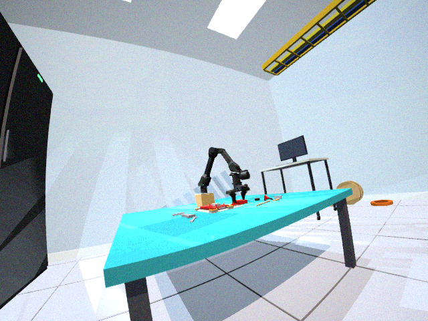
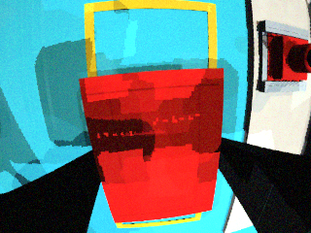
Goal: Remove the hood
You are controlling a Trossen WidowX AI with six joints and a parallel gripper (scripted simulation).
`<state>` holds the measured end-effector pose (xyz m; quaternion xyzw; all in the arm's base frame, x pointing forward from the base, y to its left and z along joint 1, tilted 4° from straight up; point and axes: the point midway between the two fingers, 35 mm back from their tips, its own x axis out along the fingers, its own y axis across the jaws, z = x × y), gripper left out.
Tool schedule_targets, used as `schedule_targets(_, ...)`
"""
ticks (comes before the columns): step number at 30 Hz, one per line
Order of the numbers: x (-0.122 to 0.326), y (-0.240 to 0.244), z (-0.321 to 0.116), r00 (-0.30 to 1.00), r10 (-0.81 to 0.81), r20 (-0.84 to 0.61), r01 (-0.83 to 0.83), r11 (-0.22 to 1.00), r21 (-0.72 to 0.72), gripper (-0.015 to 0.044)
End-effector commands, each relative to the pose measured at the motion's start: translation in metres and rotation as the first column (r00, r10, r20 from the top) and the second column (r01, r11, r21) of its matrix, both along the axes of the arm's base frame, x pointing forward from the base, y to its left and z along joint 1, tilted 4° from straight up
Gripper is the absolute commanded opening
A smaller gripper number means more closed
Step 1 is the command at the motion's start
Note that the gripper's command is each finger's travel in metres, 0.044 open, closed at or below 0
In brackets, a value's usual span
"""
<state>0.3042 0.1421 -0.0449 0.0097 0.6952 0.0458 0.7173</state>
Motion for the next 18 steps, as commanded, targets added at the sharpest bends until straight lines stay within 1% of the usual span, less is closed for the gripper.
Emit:
schedule_targets(1,0.0,0.0,0.0,1.0,0.0,0.0,0.0,1.0,0.0,0.0157)
schedule_targets(12,0.0,0.0,0.002,1.0,0.0,0.0,0.0,1.0,0.0,0.044)
schedule_targets(15,0.001,-0.001,0.019,1.0,0.0,-0.001,0.0,1.0,-0.001,0.044)
schedule_targets(18,0.001,-0.003,0.052,1.0,0.0,-0.001,0.0,1.0,-0.004,0.044)
